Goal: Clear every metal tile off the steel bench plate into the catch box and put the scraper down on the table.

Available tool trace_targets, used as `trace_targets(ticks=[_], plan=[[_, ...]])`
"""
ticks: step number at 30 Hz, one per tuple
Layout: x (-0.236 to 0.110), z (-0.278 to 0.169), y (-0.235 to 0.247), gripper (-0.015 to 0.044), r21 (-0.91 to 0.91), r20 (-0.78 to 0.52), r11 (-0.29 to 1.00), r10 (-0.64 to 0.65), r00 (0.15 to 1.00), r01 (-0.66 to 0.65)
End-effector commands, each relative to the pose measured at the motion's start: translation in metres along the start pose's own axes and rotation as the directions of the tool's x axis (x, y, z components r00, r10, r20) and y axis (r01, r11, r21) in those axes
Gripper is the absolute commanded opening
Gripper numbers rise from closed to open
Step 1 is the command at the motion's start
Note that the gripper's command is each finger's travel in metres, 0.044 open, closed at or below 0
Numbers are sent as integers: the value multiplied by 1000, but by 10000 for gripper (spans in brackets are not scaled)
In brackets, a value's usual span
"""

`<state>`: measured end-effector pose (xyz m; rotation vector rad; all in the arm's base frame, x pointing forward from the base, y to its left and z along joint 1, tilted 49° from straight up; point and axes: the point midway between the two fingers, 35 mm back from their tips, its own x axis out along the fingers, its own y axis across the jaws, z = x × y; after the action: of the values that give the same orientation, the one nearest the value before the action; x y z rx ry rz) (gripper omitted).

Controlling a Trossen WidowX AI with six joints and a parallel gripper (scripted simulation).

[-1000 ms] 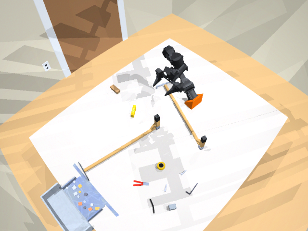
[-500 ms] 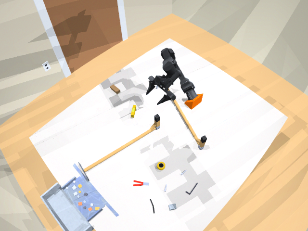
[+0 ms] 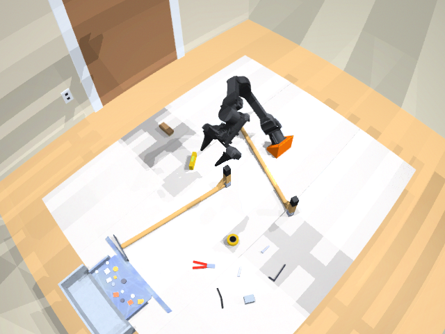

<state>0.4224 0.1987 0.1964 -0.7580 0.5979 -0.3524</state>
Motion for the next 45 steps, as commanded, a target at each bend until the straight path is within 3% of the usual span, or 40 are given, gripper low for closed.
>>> trace_targets(ticks=[1, 23, 45], plan=[[21, -1, 0, 440, 17, -47, 1000, -9, 999, 9], [131, -32, -14, 440, 91, -294, 992, -55, 954, 85], [232, -101, -40, 440, 164, -535, 969, -71, 842, 186]])
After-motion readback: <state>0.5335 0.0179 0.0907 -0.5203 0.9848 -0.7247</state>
